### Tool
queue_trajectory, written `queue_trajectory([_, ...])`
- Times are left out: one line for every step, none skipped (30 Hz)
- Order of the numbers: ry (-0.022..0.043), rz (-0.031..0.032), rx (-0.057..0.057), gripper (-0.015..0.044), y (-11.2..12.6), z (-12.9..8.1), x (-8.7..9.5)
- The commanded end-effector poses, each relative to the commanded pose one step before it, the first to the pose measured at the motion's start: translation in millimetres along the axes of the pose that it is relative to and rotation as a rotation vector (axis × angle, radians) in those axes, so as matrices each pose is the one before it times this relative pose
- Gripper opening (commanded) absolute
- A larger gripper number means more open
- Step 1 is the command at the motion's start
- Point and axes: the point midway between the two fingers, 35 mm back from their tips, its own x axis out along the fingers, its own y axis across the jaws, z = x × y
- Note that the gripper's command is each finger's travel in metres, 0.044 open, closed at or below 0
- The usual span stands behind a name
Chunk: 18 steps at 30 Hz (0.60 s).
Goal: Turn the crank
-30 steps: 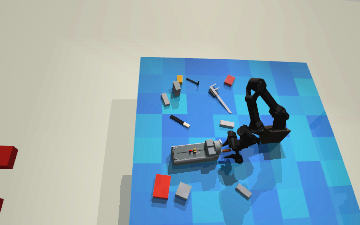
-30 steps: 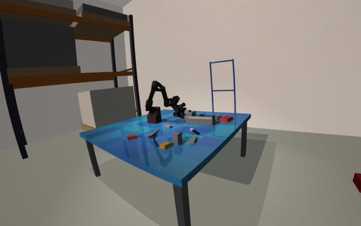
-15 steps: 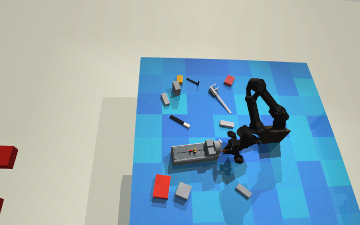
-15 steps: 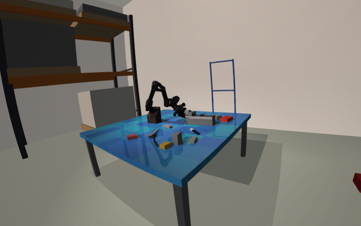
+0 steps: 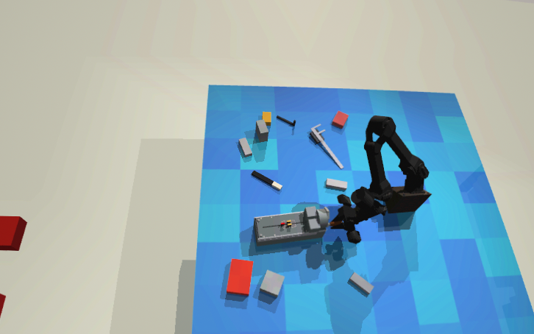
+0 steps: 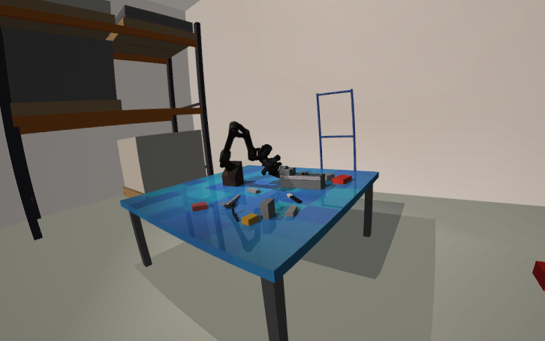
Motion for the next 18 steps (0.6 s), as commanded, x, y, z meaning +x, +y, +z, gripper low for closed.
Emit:
queue_trajectory([-0.01001, 0.01387, -0.0019, 0.0000, 7.20, 4.31, -4.77])
queue_trajectory([0.00000, 0.00003, 0.0000, 0.0000, 0.29, 0.34, -0.38])
queue_trajectory([-0.00001, 0.00003, 0.0000, 0.0000, 0.34, 0.43, -0.48])
queue_trajectory([-0.00001, 0.00004, 0.0001, 0.0000, 0.38, 0.50, -0.52])
queue_trajectory([-0.00001, 0.00004, 0.0001, 0.0000, 0.39, 0.52, -0.54])
queue_trajectory([-0.00001, 0.00004, 0.0001, 0.0000, 0.38, 0.53, -0.56])
queue_trajectory([-0.00001, 0.00004, 0.0001, 0.0000, 0.36, 0.54, -0.57])
queue_trajectory([-0.00001, 0.00004, 0.0001, 0.0000, 0.34, 0.55, -0.58])
queue_trajectory([-0.00001, 0.00004, 0.0001, 0.0000, 0.32, 0.56, -0.60])
queue_trajectory([-0.00001, 0.00004, 0.0001, 0.0000, 0.30, 0.57, -0.61])
queue_trajectory([-0.00001, 0.00004, 0.0001, 0.0000, 0.27, 0.58, -0.62])
queue_trajectory([-0.00001, 0.00004, 0.0001, 0.0000, 0.25, 0.61, -0.64])
queue_trajectory([-0.00001, 0.00004, 0.0001, 0.0000, 0.23, 0.65, -0.65])
queue_trajectory([-0.00001, 0.00004, 0.0001, 0.0000, 0.21, 0.68, -0.66])
queue_trajectory([-0.00001, 0.00004, 0.0001, 0.0000, 0.18, 0.70, -0.68])
queue_trajectory([-0.00001, 0.00004, 0.0000, 0.0000, 0.15, 0.71, -0.70])
queue_trajectory([-0.00001, 0.00004, 0.0000, 0.0000, 0.13, 0.73, -0.71])
queue_trajectory([-0.00001, 0.00004, 0.0000, 0.0000, 0.10, 0.75, -0.73])
